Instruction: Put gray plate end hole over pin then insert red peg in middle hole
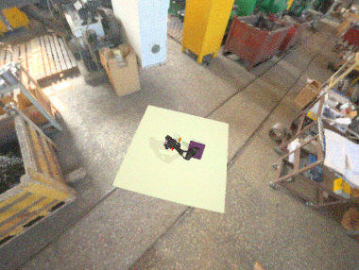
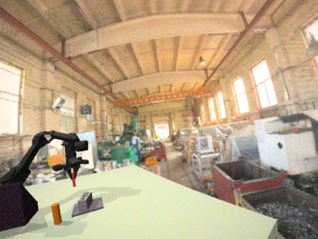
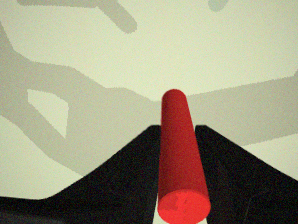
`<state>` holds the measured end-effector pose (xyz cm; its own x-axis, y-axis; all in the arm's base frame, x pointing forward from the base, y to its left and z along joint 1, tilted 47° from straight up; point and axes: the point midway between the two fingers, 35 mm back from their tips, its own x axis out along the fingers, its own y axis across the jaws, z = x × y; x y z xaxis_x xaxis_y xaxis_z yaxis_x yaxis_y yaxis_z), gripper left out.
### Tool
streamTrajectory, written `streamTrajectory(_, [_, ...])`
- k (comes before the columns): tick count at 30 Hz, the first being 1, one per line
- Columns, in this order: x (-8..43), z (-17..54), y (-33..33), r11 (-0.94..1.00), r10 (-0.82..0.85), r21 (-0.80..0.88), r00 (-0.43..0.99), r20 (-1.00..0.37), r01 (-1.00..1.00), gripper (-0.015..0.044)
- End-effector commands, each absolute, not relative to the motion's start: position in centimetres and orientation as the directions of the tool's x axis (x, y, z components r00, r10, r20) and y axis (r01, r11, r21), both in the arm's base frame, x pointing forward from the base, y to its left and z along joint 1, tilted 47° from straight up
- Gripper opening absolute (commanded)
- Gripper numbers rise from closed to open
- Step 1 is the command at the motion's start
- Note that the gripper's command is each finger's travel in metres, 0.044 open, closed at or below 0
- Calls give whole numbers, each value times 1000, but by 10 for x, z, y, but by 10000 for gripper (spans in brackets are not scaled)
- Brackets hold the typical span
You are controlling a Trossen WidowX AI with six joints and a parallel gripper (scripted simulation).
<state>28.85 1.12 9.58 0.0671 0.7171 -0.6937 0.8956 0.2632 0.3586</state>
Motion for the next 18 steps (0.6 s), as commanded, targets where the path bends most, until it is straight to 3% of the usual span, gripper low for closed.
streamTrajectory(1, [296, 90, 3, 269, 712, 363, 70, -698, 892, 0])
streamTrajectory(18, [324, 60, -29, 273, 712, 368, 70, -698, 889, 0])
